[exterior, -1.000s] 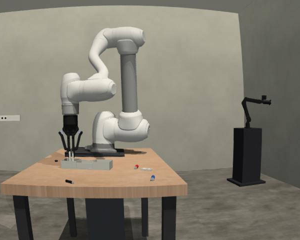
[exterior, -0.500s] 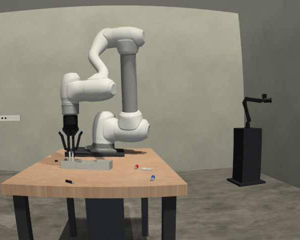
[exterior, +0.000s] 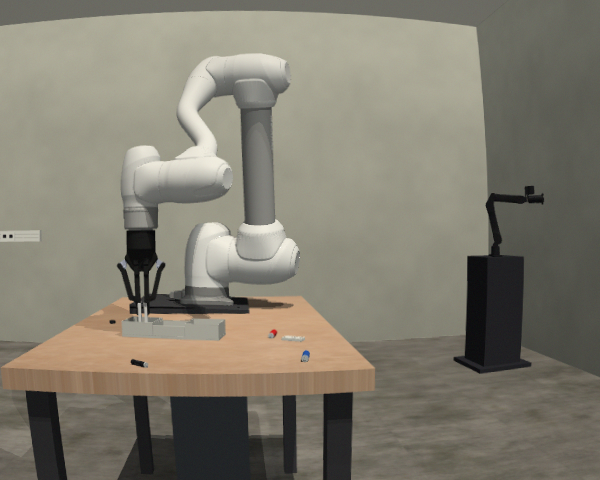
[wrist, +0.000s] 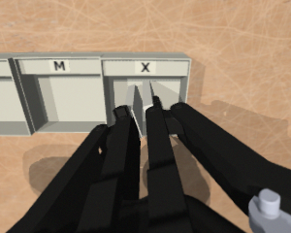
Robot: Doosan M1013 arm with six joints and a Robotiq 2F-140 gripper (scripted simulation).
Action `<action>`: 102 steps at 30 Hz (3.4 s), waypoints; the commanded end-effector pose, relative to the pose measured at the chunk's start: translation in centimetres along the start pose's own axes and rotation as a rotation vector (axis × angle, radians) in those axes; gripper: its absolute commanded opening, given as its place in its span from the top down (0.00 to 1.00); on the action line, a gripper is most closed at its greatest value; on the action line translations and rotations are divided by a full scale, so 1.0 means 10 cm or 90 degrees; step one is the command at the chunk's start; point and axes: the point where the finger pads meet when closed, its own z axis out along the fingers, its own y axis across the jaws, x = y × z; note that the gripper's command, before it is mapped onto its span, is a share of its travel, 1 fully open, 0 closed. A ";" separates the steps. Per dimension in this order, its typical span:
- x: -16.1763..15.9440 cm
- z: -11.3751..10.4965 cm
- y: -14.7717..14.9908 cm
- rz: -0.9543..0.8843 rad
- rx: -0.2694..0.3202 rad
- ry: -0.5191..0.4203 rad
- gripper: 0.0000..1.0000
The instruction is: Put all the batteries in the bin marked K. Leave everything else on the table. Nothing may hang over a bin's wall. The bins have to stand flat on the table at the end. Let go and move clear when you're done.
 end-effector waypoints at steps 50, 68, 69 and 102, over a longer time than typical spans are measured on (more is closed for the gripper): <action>0.16 -0.53 -0.47 0.000 0.000 0.001 0.85; 0.26 -0.40 -0.80 0.000 0.000 0.001 0.85; 0.26 -0.37 -0.80 0.000 0.000 0.001 0.85; 0.27 -0.01 -0.80 0.000 0.000 0.001 0.85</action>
